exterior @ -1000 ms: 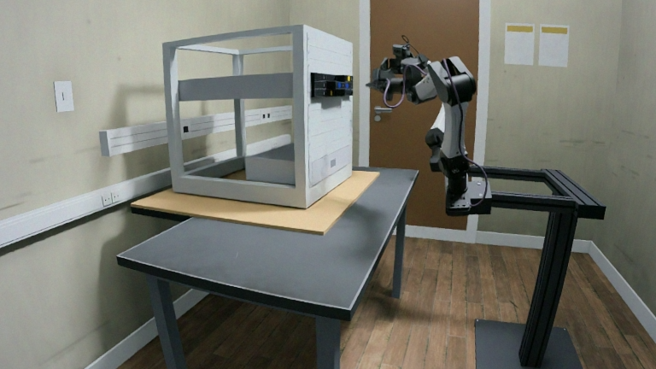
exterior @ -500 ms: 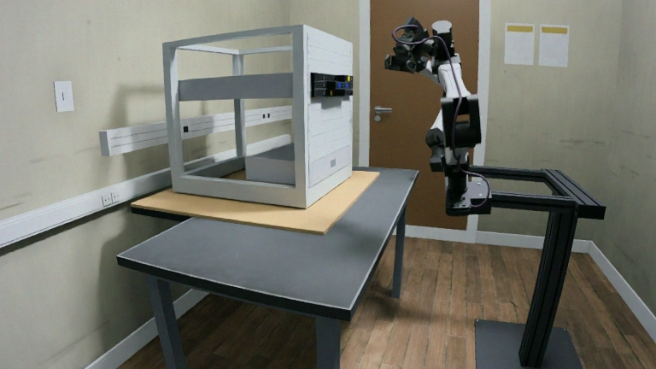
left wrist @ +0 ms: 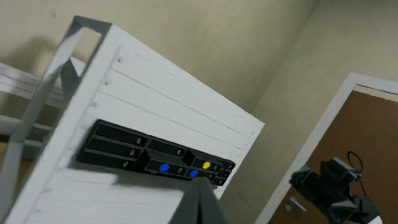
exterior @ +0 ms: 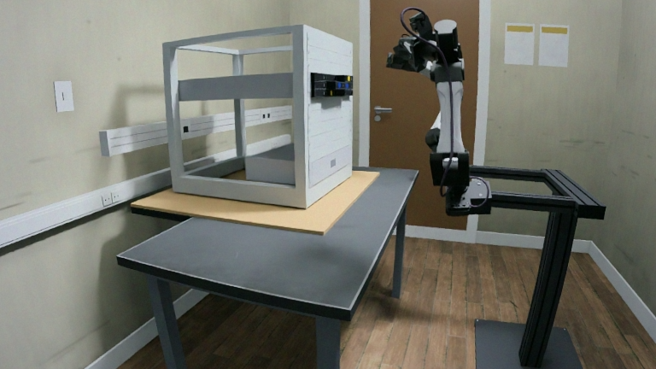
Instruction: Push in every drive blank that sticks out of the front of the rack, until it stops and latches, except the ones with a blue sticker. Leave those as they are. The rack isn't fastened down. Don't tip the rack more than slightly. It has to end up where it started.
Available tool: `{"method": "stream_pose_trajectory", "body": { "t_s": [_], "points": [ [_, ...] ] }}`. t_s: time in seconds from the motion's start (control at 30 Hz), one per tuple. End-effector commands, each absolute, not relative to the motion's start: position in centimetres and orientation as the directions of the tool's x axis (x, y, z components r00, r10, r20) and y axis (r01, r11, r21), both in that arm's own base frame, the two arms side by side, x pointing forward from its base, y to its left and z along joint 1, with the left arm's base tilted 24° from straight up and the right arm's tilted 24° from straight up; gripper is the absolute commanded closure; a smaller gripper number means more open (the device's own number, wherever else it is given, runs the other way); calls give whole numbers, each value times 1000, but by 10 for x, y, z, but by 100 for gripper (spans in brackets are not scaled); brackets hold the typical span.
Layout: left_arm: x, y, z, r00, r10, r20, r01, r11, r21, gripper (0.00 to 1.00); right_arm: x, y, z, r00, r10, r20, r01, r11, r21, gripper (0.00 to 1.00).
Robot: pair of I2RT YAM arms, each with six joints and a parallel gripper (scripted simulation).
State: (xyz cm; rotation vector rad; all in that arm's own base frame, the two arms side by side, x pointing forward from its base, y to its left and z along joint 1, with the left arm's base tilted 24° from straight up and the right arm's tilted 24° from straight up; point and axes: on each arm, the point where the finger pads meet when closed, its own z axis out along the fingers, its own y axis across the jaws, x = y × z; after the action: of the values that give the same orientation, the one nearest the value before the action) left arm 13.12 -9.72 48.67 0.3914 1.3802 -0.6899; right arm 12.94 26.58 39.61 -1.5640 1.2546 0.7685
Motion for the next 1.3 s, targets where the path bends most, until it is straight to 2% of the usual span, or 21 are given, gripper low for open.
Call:
{"method": "stream_pose_trajectory", "body": {
  "t_s": [0.0, 0.23, 0.33, 0.47, 0.83, 1.03, 1.1, 1.2, 1.27],
  "points": [
    [126, -97, 469, 55, -8, -998, 725, 688, 34, 100, 125, 269, 405, 289, -331, -898, -956, -44, -291, 0],
    [159, -28, 435, 234, 158, -959, 786, 550, 282, 100, 120, 269, 403, 288, -329, -899, -957, -66, -282, 0],
    [176, -9, 421, 286, 160, -945, 806, 493, 327, 100, 119, 268, 402, 287, -330, -899, -957, -72, -280, 0],
    [194, 5, 407, 312, 142, -940, 825, 450, 342, 100, 118, 268, 401, 287, -331, -899, -958, -78, -277, 0],
    [199, 7, 406, 285, 102, -953, 844, 445, 300, 100, 116, 268, 400, 286, -333, -899, -958, -89, -272, 0],
    [196, 3, 408, 307, 131, -943, 837, 435, 333, 32, 116, 268, 400, 286, -331, -899, -958, -85, -274, 0],
    [196, 3, 408, 307, 131, -943, 837, 435, 333, 32, 116, 268, 400, 286, -331, -899, -958, -85, -274, 0],
    [197, 4, 409, 306, 131, -943, 837, 435, 332, 0, 116, 268, 400, 286, -331, -899, -958, -85, -274, 0],
    [197, 5, 409, 306, 131, -943, 837, 435, 332, 0, 118, 268, 398, 281, -336, -899, -959, -79, -271, 0]
  ]
}}
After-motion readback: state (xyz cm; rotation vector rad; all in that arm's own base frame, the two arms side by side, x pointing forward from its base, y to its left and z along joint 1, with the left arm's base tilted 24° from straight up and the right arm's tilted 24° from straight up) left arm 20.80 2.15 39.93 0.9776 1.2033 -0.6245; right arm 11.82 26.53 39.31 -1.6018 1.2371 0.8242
